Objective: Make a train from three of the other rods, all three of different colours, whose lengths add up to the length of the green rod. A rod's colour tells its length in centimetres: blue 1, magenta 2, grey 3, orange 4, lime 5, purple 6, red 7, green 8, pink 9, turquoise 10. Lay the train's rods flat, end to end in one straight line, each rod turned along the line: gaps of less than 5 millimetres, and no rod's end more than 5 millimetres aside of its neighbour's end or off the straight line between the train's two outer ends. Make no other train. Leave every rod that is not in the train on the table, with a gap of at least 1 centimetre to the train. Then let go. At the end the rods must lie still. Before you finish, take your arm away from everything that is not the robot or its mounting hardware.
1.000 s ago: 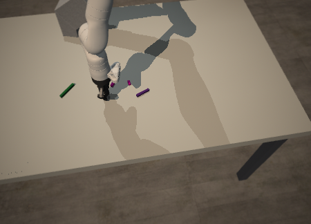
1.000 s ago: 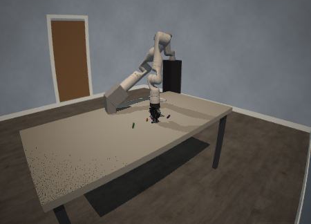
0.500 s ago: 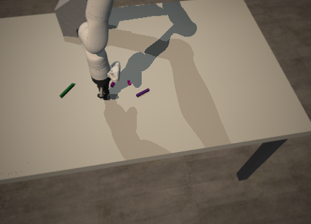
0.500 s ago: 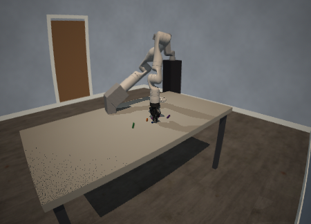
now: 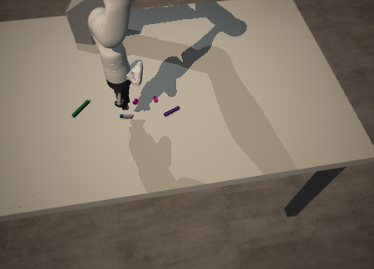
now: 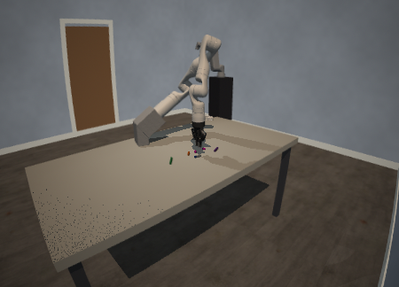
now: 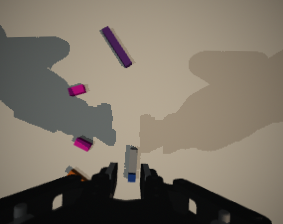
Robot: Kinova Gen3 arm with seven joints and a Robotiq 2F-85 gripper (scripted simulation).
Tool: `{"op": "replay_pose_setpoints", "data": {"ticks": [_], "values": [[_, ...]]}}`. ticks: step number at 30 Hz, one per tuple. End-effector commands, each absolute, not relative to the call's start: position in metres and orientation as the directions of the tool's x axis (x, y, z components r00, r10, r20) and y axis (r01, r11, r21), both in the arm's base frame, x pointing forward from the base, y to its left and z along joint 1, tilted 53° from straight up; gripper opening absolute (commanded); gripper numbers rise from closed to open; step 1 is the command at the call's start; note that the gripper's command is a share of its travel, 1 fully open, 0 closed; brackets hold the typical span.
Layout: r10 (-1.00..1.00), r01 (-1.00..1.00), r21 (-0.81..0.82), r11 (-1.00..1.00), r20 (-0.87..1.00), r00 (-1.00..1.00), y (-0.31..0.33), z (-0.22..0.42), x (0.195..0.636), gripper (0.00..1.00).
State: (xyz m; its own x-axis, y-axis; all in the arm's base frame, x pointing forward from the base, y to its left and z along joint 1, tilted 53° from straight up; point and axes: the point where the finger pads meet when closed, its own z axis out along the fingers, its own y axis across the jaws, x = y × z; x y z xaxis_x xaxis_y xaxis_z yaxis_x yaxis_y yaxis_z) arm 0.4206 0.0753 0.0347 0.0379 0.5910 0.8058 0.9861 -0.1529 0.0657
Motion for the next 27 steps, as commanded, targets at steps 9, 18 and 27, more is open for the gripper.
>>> {"op": "replay_pose_setpoints", "data": {"ticks": [9, 18, 27], "values": [[0.597, 0.984, 0.070, -0.165, 0.801, 0.043, 0.0521, 0.0505, 0.4206, 1.00], [0.597, 0.984, 0.070, -0.165, 0.801, 0.043, 0.0521, 0.0505, 0.4206, 1.00], [0.597, 0.984, 0.070, -0.165, 0.801, 0.043, 0.0521, 0.0505, 0.4206, 1.00]]}}
